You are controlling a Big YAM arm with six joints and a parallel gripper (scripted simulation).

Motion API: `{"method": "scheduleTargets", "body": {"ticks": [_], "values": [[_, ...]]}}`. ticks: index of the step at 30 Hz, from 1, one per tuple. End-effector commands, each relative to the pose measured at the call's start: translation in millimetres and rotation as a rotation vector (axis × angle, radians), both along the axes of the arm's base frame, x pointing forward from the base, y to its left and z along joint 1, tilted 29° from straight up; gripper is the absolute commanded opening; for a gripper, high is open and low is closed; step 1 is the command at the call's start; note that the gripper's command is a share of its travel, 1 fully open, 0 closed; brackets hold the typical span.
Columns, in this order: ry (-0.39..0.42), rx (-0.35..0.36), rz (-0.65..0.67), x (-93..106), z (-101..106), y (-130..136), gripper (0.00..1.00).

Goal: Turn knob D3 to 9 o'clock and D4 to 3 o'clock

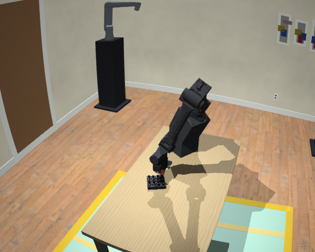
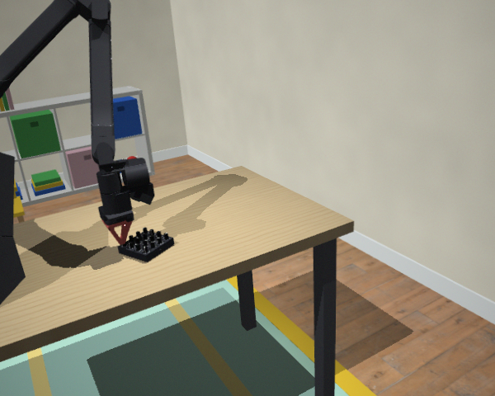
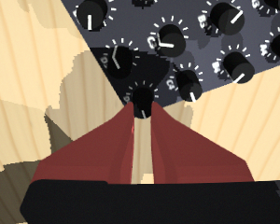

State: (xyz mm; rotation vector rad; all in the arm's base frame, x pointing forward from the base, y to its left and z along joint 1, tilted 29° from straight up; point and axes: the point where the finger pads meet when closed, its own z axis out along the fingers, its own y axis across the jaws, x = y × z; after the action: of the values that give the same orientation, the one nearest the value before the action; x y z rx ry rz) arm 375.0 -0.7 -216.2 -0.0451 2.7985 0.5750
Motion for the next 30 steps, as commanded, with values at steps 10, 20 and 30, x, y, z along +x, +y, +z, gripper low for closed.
{"method": "scheduleTargets", "body": {"ticks": [10,20,30], "values": [[-0.084,-0.045,0.153,6.9,1.3,0.2,0.08],[-0.092,-0.050,0.170,6.9,1.3,0.2,0.08],[-0.092,-0.050,0.170,6.9,1.3,0.2,0.08]]}}
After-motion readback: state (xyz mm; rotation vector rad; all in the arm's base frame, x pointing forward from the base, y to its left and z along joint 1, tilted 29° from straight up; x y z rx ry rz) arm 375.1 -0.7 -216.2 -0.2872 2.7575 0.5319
